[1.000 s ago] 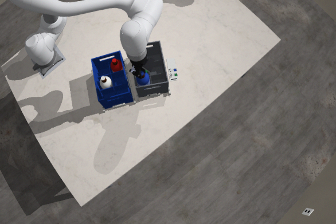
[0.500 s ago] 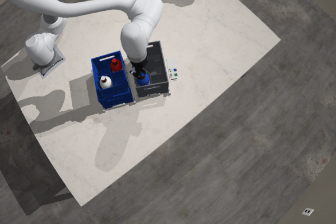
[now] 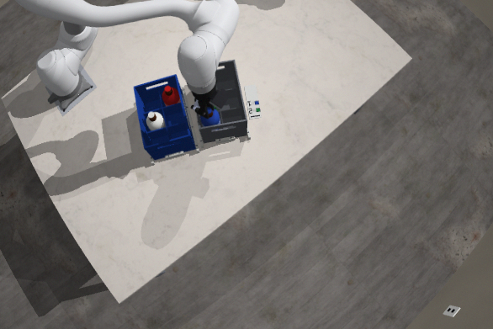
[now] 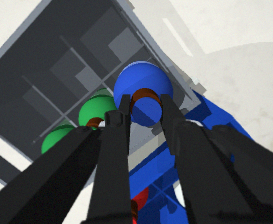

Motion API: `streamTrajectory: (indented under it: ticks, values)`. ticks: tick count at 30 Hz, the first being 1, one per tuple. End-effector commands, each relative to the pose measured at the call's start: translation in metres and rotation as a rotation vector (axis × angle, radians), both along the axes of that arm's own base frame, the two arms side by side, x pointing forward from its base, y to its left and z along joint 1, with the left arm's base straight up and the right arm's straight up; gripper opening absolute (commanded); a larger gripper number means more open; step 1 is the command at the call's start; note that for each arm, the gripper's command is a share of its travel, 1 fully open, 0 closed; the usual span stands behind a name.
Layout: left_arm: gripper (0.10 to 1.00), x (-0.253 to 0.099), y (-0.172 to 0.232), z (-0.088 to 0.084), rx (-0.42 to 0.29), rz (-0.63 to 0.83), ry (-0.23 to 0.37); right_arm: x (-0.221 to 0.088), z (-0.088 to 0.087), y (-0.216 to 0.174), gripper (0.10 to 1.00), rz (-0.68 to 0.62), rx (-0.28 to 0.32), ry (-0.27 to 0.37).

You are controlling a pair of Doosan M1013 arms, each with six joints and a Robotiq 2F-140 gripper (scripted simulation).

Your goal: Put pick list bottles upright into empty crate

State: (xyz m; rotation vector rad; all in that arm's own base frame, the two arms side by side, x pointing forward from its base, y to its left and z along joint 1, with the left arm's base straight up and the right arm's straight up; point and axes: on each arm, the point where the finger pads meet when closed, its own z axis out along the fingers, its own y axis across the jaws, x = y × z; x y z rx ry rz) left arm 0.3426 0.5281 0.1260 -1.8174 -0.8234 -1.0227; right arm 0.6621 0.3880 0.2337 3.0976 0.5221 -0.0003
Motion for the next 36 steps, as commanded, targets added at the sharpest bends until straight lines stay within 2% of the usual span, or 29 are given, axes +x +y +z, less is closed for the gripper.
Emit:
streamTrajectory:
  ticks: [1,36]
  values:
    - [1.0,0.0,0.0,0.001,0.001,0.0,-0.001,0.0,-0.002,0.0,0.099,0.0,0.001,-0.001]
    - [1.0,0.0,0.0,0.001,0.001,0.0,-0.001,0.0,-0.031,0.0,0.099,0.0,0.001,-0.001]
